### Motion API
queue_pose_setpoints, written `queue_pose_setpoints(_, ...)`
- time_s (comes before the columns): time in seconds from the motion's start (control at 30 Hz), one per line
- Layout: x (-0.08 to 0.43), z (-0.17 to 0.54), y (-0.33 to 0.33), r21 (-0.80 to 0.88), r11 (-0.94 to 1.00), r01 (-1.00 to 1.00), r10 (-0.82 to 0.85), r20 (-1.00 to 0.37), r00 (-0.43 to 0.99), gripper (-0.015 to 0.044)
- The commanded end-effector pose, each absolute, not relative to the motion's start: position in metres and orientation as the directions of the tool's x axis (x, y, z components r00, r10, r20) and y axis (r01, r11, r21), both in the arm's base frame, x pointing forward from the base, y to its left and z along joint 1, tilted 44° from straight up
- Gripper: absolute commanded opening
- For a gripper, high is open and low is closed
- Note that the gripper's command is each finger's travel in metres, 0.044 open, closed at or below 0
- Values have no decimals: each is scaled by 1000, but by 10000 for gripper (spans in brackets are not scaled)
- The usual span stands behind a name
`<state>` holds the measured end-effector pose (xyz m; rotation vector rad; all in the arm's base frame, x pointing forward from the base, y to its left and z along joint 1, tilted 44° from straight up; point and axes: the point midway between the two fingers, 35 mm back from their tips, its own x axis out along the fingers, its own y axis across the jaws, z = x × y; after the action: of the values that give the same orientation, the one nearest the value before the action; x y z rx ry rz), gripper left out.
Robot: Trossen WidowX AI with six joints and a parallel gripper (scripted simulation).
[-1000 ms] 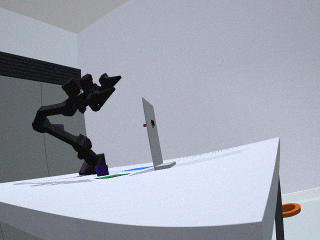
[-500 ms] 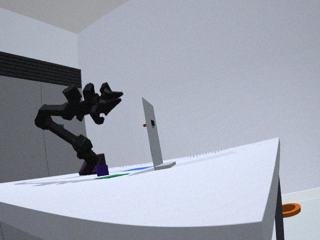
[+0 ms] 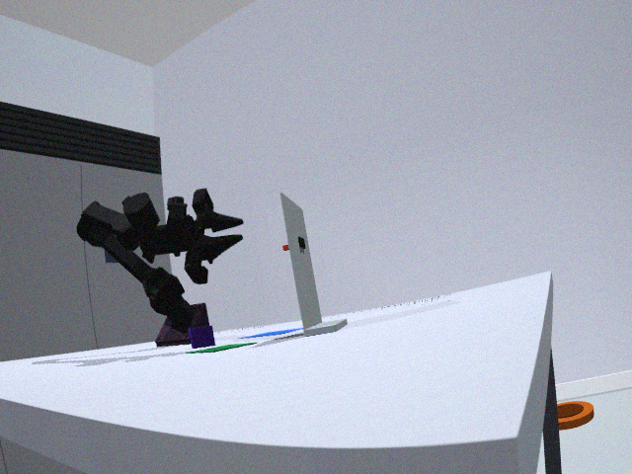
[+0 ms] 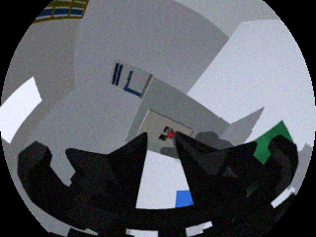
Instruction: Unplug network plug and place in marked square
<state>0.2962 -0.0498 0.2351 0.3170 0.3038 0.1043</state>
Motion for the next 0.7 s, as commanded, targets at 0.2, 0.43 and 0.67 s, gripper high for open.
queue_pose_setpoints(0.2,272,205,-62,531,847,-10,226,-343,912,156)
queue_pose_setpoints(0.43,254,194,-67,670,742,24,281,-343,896,156)
queue_pose_setpoints(0.67,247,191,-68,717,696,35,299,-334,894,156)
